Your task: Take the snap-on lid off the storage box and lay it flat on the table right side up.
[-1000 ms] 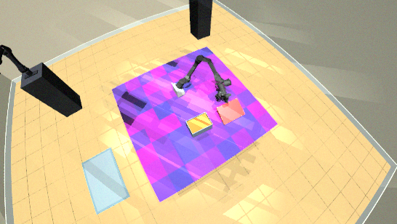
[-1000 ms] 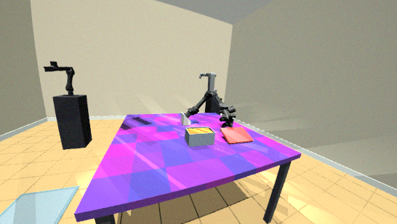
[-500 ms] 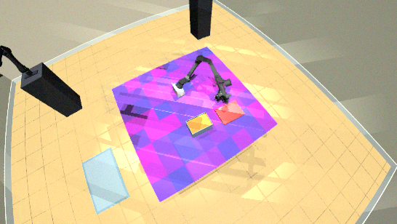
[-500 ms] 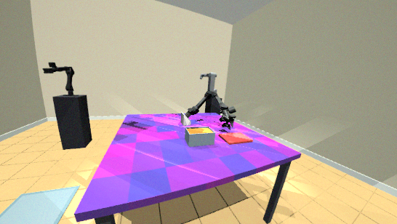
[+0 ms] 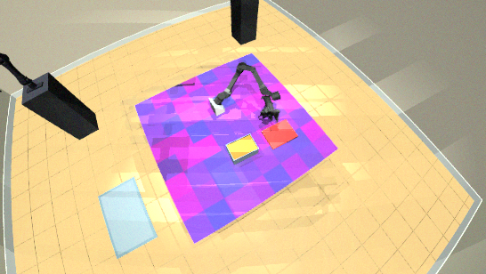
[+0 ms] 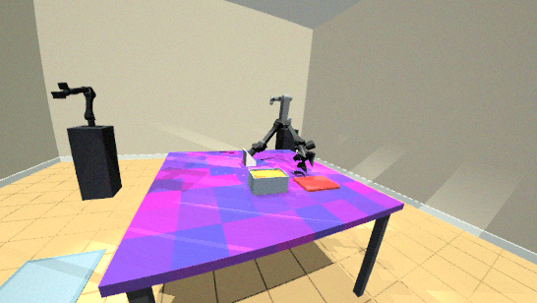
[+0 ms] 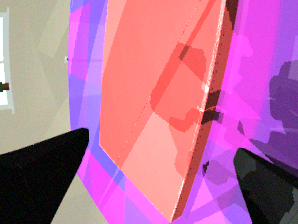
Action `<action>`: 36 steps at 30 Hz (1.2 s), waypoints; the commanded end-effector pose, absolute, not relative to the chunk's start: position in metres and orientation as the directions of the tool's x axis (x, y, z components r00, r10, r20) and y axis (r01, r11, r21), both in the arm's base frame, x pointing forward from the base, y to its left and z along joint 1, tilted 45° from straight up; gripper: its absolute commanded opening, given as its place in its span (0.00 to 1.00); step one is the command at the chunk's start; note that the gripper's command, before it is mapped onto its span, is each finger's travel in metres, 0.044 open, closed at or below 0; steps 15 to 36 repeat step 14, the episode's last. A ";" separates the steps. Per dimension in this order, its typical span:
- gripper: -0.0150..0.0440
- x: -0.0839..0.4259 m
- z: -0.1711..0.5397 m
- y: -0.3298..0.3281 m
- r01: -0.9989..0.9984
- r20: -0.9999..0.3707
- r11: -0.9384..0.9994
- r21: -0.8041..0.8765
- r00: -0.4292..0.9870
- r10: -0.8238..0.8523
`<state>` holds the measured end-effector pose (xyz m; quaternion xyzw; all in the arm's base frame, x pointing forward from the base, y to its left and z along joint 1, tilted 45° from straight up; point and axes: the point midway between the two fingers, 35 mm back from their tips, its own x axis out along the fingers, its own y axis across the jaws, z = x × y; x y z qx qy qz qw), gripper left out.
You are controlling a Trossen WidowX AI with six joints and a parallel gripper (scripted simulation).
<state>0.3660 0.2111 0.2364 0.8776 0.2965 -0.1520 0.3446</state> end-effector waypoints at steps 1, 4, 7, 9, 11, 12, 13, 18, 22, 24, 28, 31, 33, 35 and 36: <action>1.00 0.357 0.237 0.210 0.622 -0.472 -0.592 0.512 0.780 0.411; 1.00 0.351 0.237 0.210 0.622 -0.472 -0.592 0.512 0.780 0.411; 1.00 0.345 0.237 0.211 0.622 -0.472 -0.592 0.512 0.780 0.411; 1.00 0.341 0.237 0.211 0.622 -0.472 -0.593 0.511 0.780 0.411; 1.00 0.337 0.237 0.211 0.622 -0.472 -0.593 0.511 0.780 0.411; 1.00 0.335 0.237 0.211 0.622 -0.472 -0.593 0.511 0.780 0.412; 1.00 0.333 0.237 0.212 0.623 -0.472 -0.593 0.511 0.779 0.412; 1.00 0.331 0.237 0.212 0.623 -0.472 -0.593 0.511 0.779 0.412; 1.00 0.331 0.237 0.212 0.623 -0.472 -0.593 0.511 0.779 0.412; 1.00 0.331 0.237 0.212 0.623 -0.472 -0.593 0.511 0.779 0.412; 1.00 0.331 0.237 0.212 0.623 -0.472 -0.593 0.511 0.779 0.412; 1.00 0.331 0.237 0.212 0.623 -0.472 -0.593 0.511 0.779 0.412; 1.00 0.331 0.237 0.212 0.623 -0.472 -0.593 0.511 0.779 0.412; 1.00 0.331 0.237 0.212 0.623 -0.472 -0.593 0.511 0.779 0.412; 1.00 0.331 0.237 0.212 0.623 -0.472 -0.593 0.511 0.779 0.412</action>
